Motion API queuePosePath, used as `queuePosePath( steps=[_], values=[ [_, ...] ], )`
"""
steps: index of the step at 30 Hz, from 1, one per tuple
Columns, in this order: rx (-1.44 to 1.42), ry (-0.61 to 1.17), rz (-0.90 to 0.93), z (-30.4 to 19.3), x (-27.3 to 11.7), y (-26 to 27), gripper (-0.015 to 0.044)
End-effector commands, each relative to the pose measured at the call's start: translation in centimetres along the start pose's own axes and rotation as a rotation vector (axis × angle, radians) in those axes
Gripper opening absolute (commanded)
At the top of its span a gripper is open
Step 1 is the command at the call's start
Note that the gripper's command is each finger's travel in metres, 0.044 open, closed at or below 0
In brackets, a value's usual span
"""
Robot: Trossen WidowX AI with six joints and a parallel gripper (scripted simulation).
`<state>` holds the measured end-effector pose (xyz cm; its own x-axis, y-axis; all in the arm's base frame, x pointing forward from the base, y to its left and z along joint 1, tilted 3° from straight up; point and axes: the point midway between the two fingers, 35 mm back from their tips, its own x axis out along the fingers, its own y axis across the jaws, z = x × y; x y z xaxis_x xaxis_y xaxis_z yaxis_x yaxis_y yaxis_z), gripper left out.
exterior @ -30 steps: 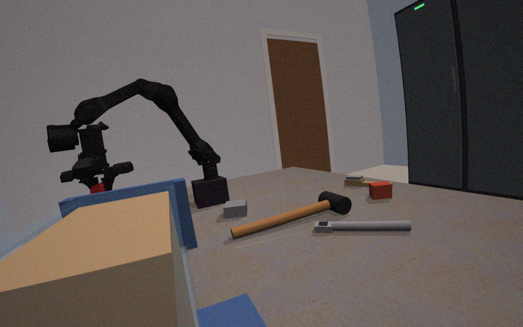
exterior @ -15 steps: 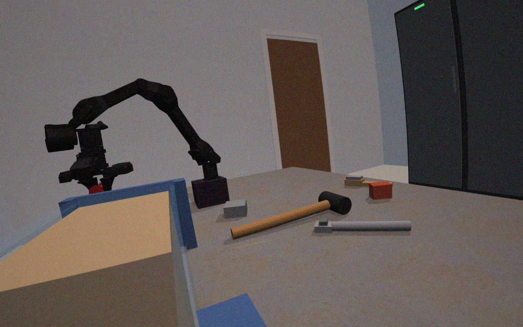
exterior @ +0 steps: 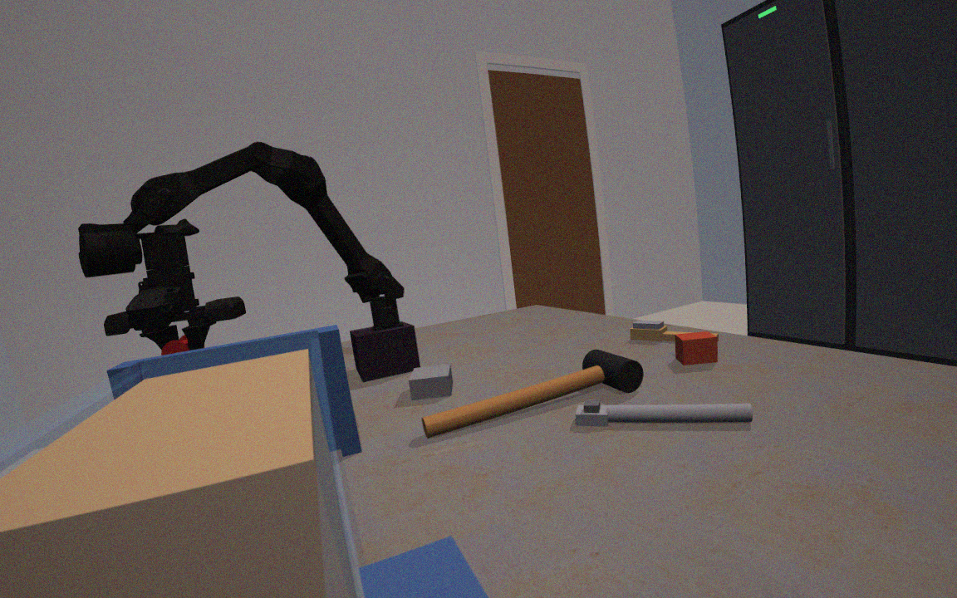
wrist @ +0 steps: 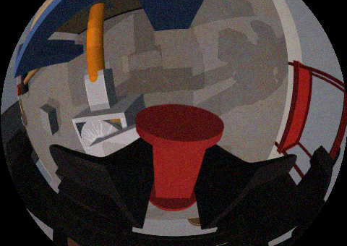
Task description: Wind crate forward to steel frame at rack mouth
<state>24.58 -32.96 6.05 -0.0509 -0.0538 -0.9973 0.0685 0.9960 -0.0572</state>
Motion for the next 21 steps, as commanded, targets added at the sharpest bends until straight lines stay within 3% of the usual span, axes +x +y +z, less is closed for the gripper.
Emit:
queuePosePath(
  steps=[1, 21],
  values=[
    [-0.023, -0.029, 0.019, 1.7, 0.0, 1.3, 0.0],
    [-0.023, -0.03, 0.021, 3.5, -0.1, 3.2, 0.0]
  ],
)
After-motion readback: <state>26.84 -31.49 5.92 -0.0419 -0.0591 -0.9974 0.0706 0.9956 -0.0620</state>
